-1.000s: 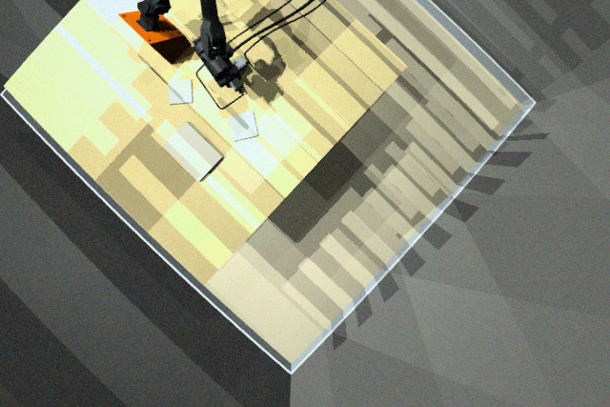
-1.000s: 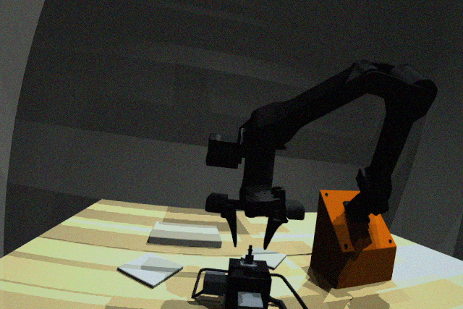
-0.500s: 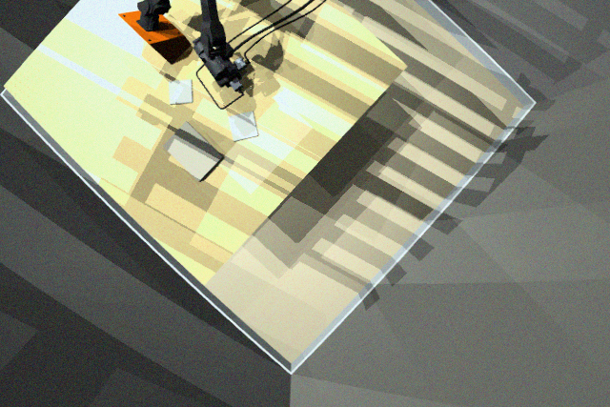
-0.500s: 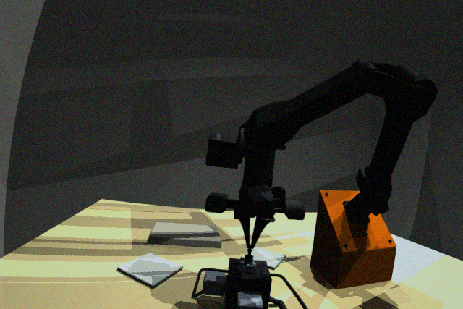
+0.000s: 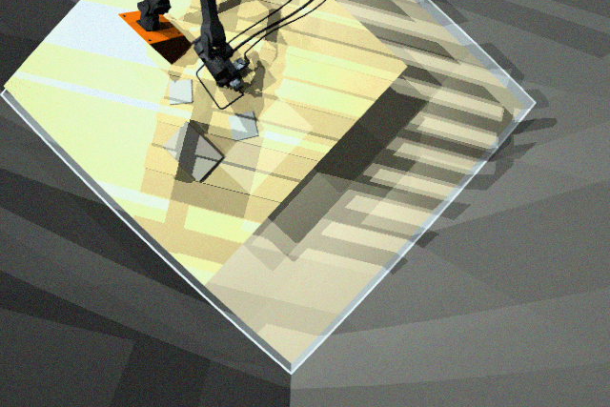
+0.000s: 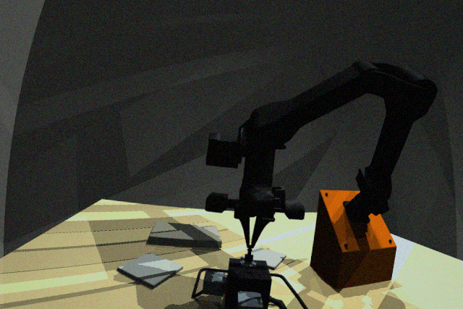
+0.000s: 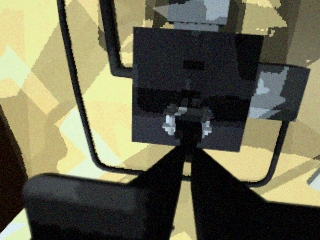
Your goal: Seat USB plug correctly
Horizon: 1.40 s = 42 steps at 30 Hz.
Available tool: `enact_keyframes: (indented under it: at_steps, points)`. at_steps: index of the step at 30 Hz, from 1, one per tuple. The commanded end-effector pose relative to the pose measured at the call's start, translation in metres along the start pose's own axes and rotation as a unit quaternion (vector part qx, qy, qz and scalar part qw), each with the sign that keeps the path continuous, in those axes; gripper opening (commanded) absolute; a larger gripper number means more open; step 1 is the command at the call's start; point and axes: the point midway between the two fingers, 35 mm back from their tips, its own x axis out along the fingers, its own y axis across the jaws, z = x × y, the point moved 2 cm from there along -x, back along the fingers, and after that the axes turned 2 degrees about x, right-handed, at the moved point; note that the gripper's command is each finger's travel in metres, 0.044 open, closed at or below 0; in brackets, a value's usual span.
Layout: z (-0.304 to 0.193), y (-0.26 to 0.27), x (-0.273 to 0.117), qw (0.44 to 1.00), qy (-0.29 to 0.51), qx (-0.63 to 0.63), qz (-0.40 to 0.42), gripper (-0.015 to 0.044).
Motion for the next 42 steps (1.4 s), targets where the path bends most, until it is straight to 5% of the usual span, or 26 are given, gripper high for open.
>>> enact_keyframes:
  at_steps: [1, 42]
  points:
    - [0.0, 0.0, -0.002, 1.0, 0.0, -0.001, 0.0, 0.0]
    - [0.0, 0.0, -0.029, 1.0, 0.001, -0.001, 0.0, 0.0]
